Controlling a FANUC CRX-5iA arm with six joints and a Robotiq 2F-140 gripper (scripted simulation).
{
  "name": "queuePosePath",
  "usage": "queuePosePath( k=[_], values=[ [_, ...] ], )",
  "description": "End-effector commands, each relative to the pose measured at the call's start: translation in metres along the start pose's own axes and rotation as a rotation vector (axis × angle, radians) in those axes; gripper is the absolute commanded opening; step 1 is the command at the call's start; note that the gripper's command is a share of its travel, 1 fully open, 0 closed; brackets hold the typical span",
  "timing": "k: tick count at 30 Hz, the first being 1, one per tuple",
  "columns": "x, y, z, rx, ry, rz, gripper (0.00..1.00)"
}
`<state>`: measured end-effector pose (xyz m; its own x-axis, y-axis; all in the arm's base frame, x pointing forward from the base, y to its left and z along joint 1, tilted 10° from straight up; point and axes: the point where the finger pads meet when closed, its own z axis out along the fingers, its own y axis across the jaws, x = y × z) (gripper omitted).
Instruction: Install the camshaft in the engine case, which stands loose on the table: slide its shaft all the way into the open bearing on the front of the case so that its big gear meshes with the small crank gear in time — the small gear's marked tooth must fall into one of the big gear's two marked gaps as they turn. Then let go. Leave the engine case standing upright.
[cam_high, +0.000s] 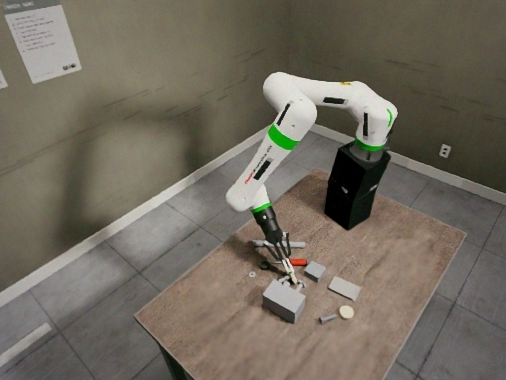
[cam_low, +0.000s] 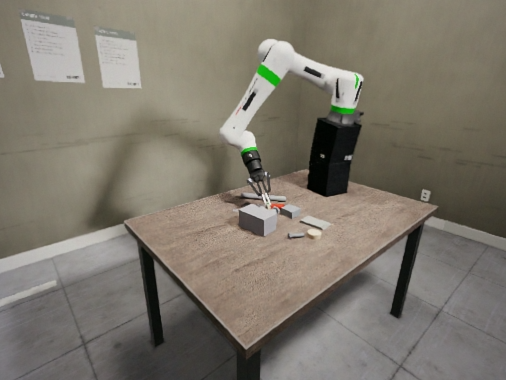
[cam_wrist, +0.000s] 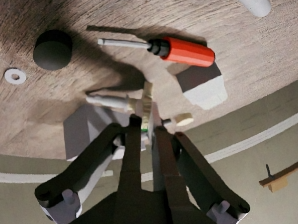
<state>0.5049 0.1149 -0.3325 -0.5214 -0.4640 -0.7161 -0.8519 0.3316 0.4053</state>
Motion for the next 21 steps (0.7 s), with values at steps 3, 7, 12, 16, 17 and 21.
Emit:
queuePosePath(
  k=[3, 7, 12, 16, 17, 21],
  values=[
    [-0.005, 0.002, -0.006, 0.001, 0.0, -0.001, 0.14],
    [-0.011, 0.005, -0.012, 0.001, 0.0, -0.001, 0.14],
    [-0.02, 0.01, -0.022, 0.001, 0.0, -0.001, 0.14],
    [-0.024, 0.012, -0.026, 0.001, 0.0, -0.001, 0.14],
    [-0.025, 0.013, -0.028, 0.001, 0.0, -0.001, 0.14],
    [-0.032, 0.017, -0.035, 0.001, 0.0, -0.001, 0.14]
  ],
)
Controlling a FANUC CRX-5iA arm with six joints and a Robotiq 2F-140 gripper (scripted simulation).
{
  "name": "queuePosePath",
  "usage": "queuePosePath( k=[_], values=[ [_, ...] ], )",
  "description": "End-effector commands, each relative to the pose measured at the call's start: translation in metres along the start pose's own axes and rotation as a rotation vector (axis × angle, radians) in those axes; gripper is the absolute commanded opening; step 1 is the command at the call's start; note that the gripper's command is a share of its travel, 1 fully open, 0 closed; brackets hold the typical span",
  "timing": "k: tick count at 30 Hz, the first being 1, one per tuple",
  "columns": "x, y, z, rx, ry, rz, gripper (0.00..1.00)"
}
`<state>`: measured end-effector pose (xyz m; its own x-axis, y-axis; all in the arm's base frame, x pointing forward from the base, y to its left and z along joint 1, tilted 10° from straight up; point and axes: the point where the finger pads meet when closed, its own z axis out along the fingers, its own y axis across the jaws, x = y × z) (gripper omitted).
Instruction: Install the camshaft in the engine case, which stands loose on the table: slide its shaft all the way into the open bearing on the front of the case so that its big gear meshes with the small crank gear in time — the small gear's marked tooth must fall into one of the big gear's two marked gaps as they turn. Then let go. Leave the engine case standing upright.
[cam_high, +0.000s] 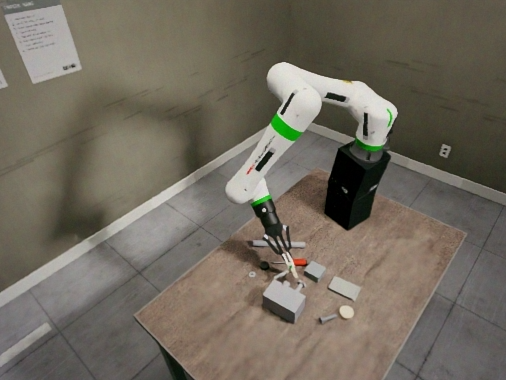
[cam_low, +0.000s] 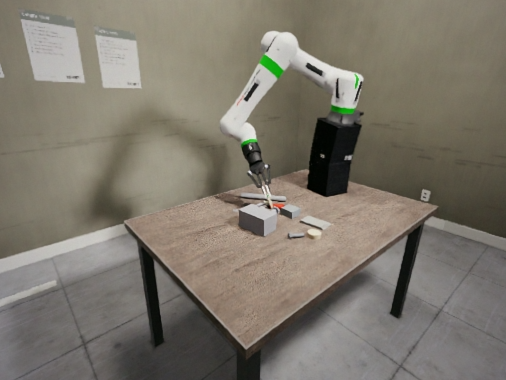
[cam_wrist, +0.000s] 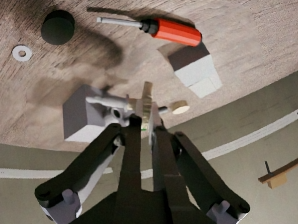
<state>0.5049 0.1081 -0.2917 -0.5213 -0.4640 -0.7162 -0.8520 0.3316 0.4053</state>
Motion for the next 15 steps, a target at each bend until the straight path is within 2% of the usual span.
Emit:
queuePosePath(
  k=[1, 15],
  values=[
    [-0.008, 0.003, -0.008, 0.001, 0.0, -0.001, 0.14],
    [-0.017, 0.008, -0.018, 0.001, 0.0, -0.001, 0.14]
  ],
)
